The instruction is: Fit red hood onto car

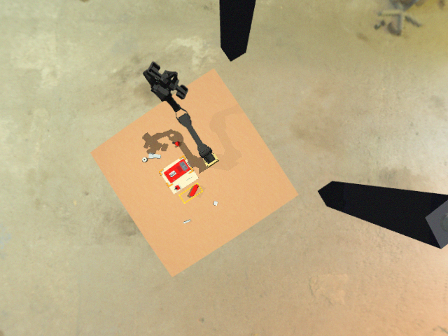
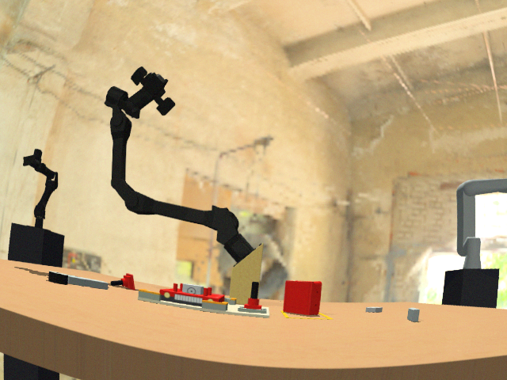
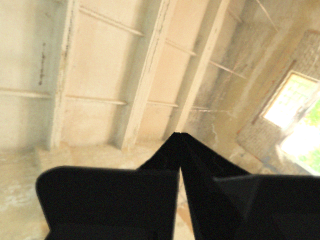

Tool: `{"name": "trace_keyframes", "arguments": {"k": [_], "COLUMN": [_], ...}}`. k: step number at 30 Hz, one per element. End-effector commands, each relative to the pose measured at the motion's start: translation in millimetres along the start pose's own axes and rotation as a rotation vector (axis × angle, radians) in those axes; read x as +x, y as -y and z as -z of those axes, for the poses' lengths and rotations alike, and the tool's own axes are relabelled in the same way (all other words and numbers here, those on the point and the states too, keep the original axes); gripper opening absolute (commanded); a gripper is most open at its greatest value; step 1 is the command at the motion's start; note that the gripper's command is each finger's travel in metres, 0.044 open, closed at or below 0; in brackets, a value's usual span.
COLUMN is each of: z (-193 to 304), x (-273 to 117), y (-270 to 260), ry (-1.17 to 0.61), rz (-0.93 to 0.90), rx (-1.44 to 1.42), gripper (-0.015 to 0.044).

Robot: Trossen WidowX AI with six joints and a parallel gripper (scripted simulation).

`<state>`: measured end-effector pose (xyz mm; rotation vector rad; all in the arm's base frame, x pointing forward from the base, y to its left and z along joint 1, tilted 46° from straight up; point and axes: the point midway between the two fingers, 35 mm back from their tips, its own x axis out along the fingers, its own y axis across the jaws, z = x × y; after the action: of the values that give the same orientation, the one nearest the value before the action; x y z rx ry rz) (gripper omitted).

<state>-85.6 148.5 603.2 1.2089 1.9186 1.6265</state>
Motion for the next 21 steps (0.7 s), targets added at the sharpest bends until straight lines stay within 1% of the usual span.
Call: {"name": "trace_keyframes", "arguments": {"k": [1,5,8,14,19,21], "z": [-68,-132,-180,-276,-317,-343], "x": [29,44,47,22,4,-8], "y": [19,40,57,91,109,125], "ry": [0.187,0.354,0.476,0.737,0.843,0.902], "rz": [0.065,0.139,0.209,0.359,0.448,0.523], "rx": [-0.039,-0.079,-0.109,-0.16,-0.176,-0.187], "gripper": [0.0,0.0,0.0,0.0,0.0,0.0]}}
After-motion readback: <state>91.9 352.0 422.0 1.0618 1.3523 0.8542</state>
